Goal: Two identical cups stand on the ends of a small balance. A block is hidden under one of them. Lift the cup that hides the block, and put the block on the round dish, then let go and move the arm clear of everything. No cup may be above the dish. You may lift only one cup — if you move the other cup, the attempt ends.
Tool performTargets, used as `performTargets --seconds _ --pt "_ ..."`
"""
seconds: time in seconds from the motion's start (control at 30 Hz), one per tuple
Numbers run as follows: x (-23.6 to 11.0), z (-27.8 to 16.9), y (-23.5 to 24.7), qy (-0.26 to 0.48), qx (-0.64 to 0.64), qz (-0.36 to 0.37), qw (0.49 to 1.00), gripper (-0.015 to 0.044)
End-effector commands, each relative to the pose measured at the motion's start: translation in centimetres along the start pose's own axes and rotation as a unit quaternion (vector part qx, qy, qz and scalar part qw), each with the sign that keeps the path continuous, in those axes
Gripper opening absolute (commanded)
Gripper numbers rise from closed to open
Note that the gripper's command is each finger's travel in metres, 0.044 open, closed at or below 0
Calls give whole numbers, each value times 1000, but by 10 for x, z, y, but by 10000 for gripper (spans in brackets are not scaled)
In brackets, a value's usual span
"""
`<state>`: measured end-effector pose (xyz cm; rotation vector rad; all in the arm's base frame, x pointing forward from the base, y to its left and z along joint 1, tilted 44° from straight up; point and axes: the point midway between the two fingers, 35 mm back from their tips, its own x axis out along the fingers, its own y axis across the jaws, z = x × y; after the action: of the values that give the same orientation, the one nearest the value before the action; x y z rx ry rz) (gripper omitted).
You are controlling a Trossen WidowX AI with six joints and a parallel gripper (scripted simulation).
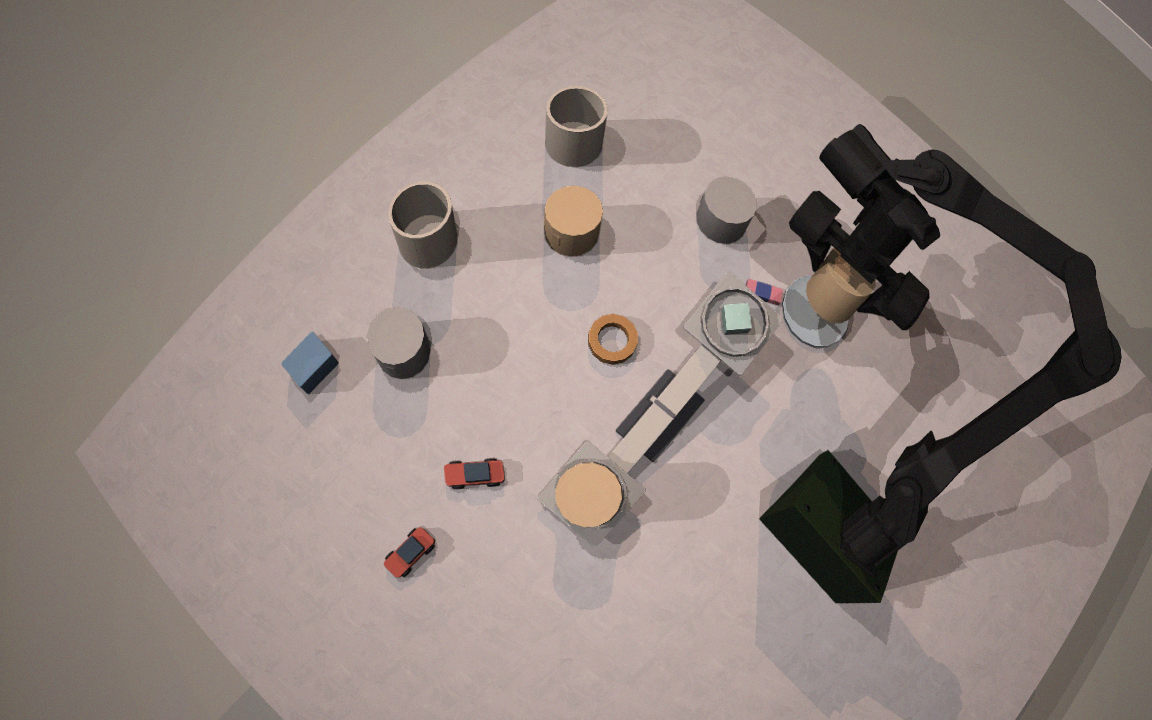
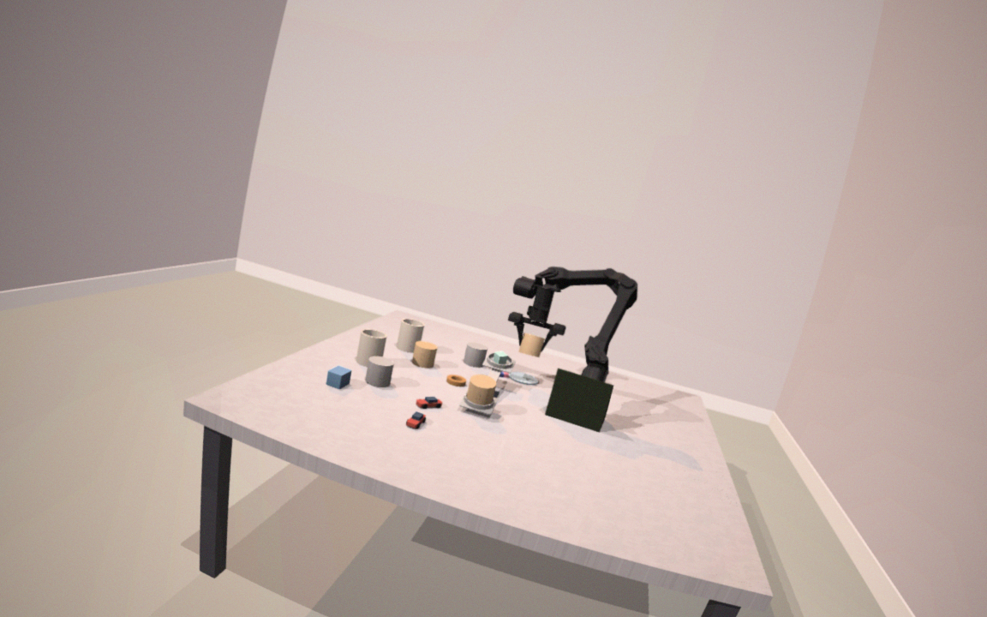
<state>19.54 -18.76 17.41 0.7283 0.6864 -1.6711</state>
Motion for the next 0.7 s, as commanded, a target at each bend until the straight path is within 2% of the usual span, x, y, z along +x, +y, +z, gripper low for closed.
performTargets --seconds 0.0,0.67 --pt "6 9 -15 1 -4 4 1000 0" --pt "26 48 -91 -36 -5 4 999 0"
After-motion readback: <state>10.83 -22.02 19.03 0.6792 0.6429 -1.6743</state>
